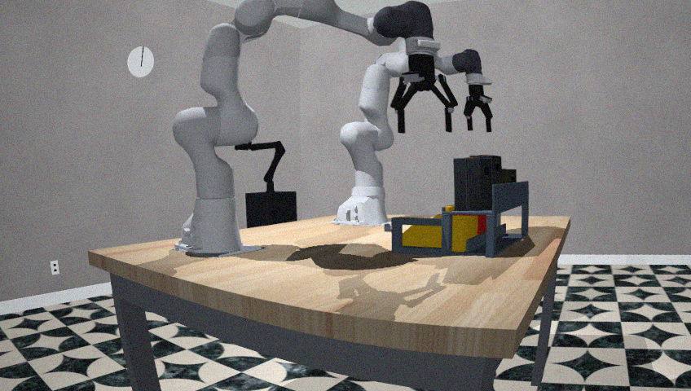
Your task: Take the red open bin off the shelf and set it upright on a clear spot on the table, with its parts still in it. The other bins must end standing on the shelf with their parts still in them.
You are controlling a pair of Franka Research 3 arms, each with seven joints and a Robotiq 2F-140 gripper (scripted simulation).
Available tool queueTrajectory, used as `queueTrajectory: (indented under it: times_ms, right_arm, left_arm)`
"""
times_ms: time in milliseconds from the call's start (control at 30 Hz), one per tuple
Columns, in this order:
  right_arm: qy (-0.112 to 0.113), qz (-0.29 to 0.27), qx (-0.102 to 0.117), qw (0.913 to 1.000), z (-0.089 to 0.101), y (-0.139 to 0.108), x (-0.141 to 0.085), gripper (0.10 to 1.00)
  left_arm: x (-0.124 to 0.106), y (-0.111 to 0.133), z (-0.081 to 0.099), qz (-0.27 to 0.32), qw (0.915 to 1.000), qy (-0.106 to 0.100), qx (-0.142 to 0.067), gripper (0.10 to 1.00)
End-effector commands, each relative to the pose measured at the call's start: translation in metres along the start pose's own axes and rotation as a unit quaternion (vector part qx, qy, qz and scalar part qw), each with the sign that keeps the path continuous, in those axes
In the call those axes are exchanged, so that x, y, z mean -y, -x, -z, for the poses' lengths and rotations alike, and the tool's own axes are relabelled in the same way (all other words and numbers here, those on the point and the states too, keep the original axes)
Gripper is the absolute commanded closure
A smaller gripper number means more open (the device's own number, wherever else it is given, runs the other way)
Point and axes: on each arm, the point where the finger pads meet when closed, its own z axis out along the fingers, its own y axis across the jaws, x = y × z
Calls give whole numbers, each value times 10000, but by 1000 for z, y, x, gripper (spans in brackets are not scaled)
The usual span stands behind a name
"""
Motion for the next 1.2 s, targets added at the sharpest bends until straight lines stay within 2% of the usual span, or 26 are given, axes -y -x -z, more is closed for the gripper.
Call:
queueTrajectory:
  times_ms: [0,33,100,133,333,467,600,667,700,900,1167]
  right_arm:
    - [-96,-88,89,9999,-25,6,8,98]
    - [-96,-88,89,9999,-34,6,8,98]
    - [-96,-88,89,9999,-34,6,8,98]
    - [-96,-88,89,9999,-44,6,8,98]
    - [-96,-89,89,9999,-94,8,9,98]
    - [-96,-88,89,9999,-112,8,10,98]
    - [-96,-88,89,9999,-116,8,10,98]
    - [-96,-88,89,9999,-116,8,10,98]
    - [-96,-88,89,9999,-116,8,10,98]
    - [-96,-88,89,9999,-116,8,10,98]
    - [-96,-88,89,9999,-116,8,10,98]
  left_arm:
    - [-1,15,0,498,9988,35,-6,98]
    - [0,20,0,576,9983,37,-6,98]
    - [0,20,0,576,9983,37,-6,98]
    - [0,33,1,783,9969,40,-4,98]
    - [1,60,2,1228,9924,47,-1,98]
    - [0,80,4,1543,9880,52,1,98]
    - [-1,99,5,1858,9826,57,3,98]
    - [-1,99,5,1858,9826,57,3,98]
    - [-2,112,6,2065,9784,60,4,98]
    - [-6,140,7,2511,9679,66,7,98]
    - [-13,179,10,3135,9495,75,11,98]
